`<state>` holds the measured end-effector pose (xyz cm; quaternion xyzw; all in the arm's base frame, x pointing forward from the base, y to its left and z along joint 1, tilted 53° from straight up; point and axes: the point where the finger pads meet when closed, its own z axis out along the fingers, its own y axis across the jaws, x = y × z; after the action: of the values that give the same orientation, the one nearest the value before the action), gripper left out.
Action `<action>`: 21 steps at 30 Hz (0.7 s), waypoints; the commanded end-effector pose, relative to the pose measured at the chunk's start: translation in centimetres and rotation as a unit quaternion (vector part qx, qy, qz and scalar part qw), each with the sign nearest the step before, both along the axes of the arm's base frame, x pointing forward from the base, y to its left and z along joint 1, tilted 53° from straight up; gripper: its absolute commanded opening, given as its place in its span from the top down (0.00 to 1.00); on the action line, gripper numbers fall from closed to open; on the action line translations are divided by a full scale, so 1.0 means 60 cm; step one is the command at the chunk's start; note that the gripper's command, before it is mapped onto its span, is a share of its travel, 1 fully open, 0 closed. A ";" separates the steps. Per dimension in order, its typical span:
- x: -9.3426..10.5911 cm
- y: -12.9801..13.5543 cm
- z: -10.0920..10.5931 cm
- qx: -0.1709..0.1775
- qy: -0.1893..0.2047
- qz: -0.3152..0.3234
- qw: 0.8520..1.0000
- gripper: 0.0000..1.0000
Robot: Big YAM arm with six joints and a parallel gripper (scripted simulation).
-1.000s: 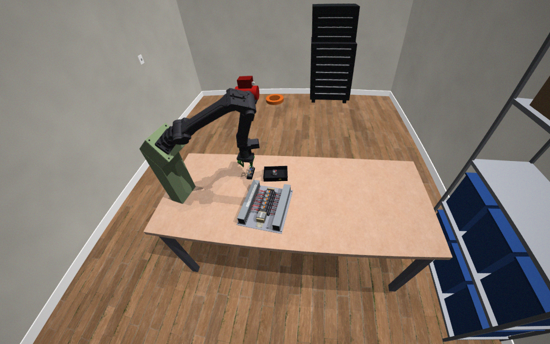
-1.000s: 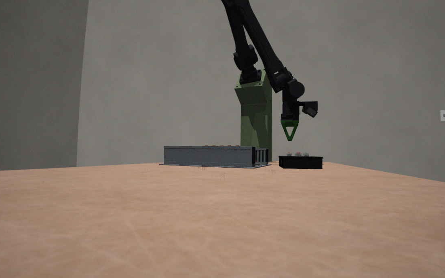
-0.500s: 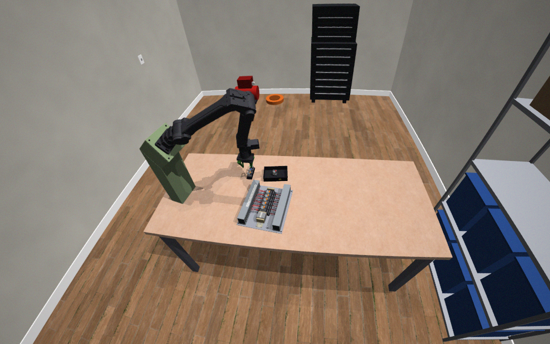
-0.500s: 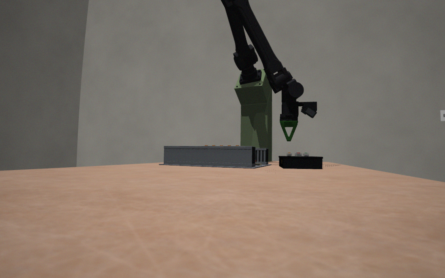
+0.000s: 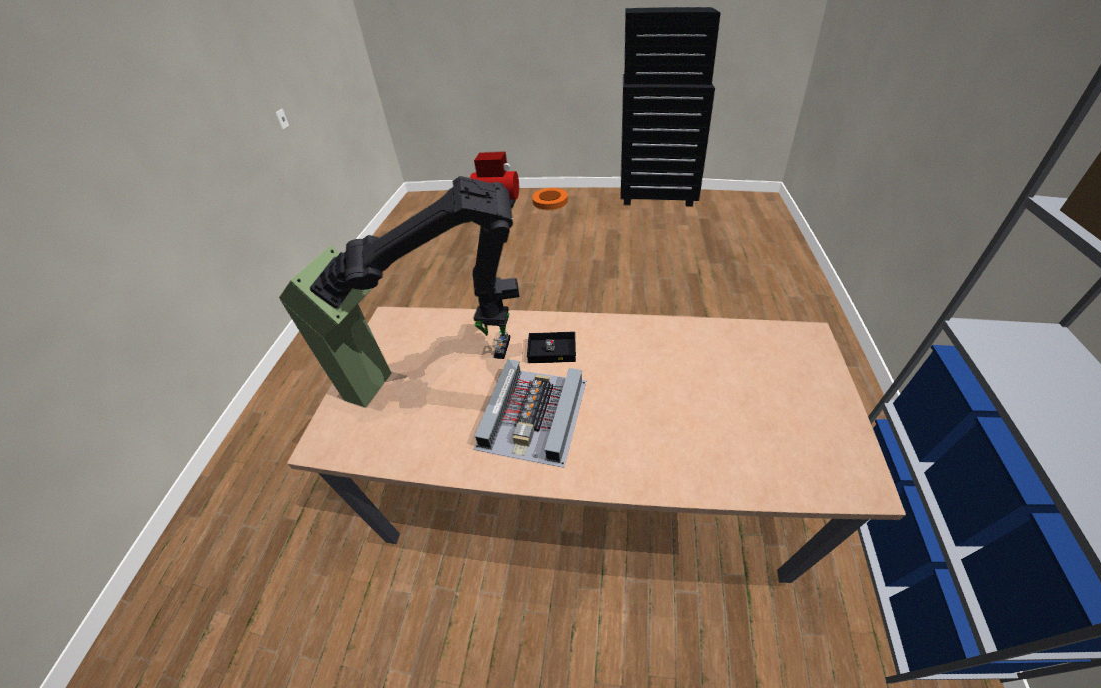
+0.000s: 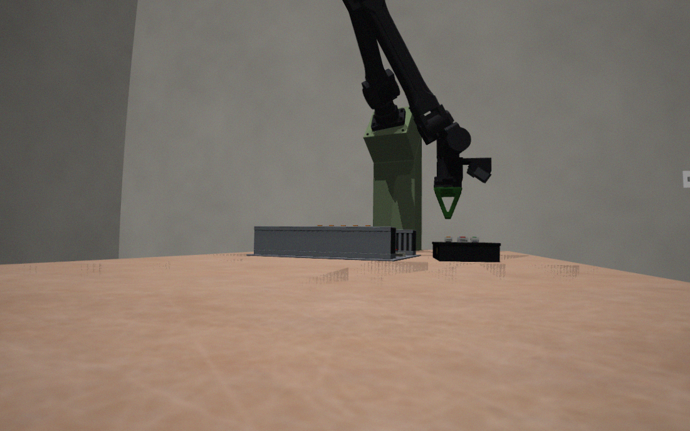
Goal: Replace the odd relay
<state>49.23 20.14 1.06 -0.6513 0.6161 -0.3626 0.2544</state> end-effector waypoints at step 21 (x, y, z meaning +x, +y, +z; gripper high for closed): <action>-0.010 0.021 0.023 0.008 -0.006 0.009 1.000 0.41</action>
<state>49.16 20.10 1.22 -0.6514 0.6170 -0.3619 0.2531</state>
